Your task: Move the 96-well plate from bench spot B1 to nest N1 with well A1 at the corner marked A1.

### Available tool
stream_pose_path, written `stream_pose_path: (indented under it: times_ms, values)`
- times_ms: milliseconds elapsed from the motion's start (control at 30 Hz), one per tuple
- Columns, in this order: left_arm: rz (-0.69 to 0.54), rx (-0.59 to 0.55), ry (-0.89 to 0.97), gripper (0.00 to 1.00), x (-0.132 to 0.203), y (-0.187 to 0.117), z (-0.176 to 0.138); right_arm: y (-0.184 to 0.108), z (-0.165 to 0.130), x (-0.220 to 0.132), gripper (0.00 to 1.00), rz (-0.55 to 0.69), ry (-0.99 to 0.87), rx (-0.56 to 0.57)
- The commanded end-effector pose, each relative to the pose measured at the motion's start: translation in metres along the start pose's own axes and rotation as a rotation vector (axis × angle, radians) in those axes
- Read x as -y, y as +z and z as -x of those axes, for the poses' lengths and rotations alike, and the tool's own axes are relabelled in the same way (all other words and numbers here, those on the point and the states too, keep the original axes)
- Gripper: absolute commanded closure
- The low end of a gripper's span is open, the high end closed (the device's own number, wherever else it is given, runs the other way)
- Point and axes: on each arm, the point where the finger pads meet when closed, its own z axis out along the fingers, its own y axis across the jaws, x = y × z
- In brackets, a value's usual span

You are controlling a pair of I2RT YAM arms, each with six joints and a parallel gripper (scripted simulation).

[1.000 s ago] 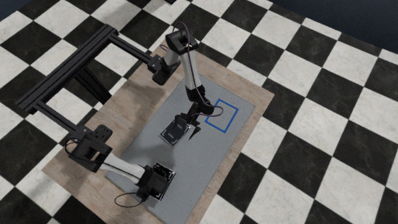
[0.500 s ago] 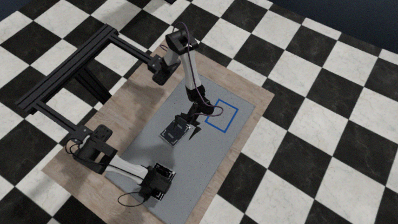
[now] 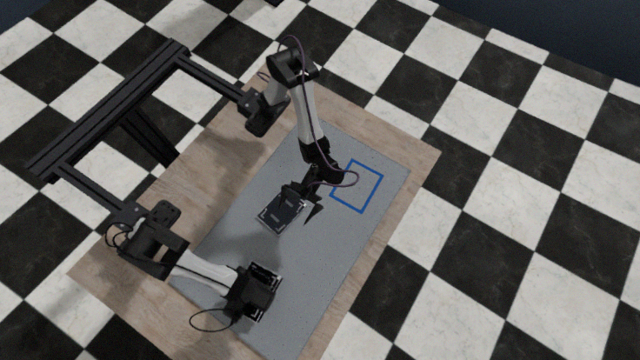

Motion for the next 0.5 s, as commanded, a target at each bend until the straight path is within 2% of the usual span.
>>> stream_pose_path:
  times_ms: [0,433,467]
  values:
    - [-0.005,0.018,0.016,0.00,-0.004,0.004,0.007,0.001,0.001,-0.017,0.18,0.063,0.016,-0.007]
    - [-0.005,0.018,0.016,0.00,-0.004,0.004,0.007,0.024,0.002,-0.012,0.18,0.055,0.011,-0.005]
    - [-0.005,0.018,0.016,0.00,-0.004,0.004,0.007,0.017,0.001,-0.016,0.18,0.063,0.013,-0.004]
